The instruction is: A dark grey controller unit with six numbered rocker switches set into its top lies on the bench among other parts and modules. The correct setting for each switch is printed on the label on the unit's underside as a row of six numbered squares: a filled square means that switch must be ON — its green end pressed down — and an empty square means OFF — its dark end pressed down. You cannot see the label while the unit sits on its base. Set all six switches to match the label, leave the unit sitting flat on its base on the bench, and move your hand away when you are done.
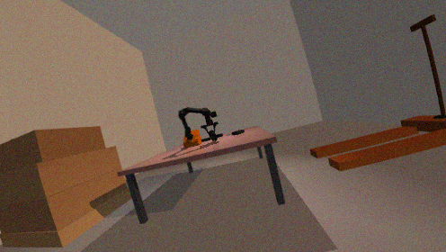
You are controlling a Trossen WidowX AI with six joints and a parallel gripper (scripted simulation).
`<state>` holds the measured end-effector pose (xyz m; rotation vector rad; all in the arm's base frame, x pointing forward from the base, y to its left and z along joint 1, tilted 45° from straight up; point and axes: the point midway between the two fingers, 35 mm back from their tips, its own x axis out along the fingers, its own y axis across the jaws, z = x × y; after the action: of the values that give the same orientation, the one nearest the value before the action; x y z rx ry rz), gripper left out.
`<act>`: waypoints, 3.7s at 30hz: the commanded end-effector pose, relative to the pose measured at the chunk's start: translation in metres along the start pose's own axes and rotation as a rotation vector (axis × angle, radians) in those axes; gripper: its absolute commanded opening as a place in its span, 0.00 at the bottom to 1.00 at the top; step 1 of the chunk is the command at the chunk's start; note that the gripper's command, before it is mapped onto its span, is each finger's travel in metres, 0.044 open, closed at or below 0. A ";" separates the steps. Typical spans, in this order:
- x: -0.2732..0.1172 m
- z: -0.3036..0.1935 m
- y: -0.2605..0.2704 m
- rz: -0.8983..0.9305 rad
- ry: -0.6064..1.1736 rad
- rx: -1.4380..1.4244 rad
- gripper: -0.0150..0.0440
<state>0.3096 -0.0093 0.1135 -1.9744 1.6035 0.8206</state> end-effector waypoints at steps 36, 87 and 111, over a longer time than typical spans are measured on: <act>-0.017 0.030 -0.001 -0.003 -0.015 0.002 0.83; -0.028 0.071 -0.001 -0.003 -0.017 0.002 0.83; -0.030 0.100 -0.001 -0.003 -0.019 0.002 0.83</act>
<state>0.2907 0.0786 0.0691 -1.9785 1.5782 0.8297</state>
